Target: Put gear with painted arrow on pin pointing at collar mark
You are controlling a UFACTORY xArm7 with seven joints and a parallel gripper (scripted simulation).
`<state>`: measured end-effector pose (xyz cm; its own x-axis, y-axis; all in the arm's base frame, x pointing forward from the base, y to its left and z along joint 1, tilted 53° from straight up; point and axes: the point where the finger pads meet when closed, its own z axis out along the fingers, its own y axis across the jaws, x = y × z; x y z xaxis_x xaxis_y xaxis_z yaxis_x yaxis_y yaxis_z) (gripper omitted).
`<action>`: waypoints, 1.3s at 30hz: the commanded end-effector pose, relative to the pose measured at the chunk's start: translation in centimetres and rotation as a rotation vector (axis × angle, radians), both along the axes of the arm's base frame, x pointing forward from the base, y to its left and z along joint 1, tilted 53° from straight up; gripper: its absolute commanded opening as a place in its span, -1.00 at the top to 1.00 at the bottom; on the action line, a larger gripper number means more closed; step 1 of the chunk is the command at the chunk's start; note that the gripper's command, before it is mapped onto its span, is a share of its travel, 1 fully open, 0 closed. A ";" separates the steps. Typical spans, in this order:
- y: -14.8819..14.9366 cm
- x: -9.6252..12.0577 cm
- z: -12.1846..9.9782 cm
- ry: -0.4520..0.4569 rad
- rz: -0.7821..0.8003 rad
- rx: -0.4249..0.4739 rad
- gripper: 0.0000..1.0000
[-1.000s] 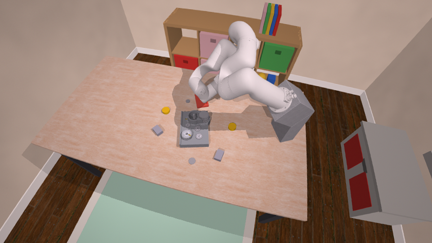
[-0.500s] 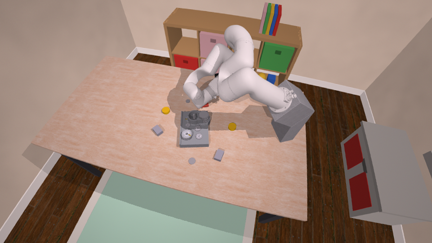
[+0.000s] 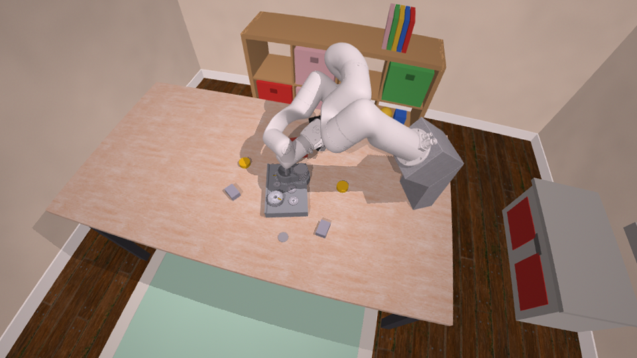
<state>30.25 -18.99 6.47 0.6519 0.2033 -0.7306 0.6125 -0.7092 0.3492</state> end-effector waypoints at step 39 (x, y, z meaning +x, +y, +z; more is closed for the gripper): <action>12.0 -3.2 -3.8 0.115 -0.011 0.293 -1.00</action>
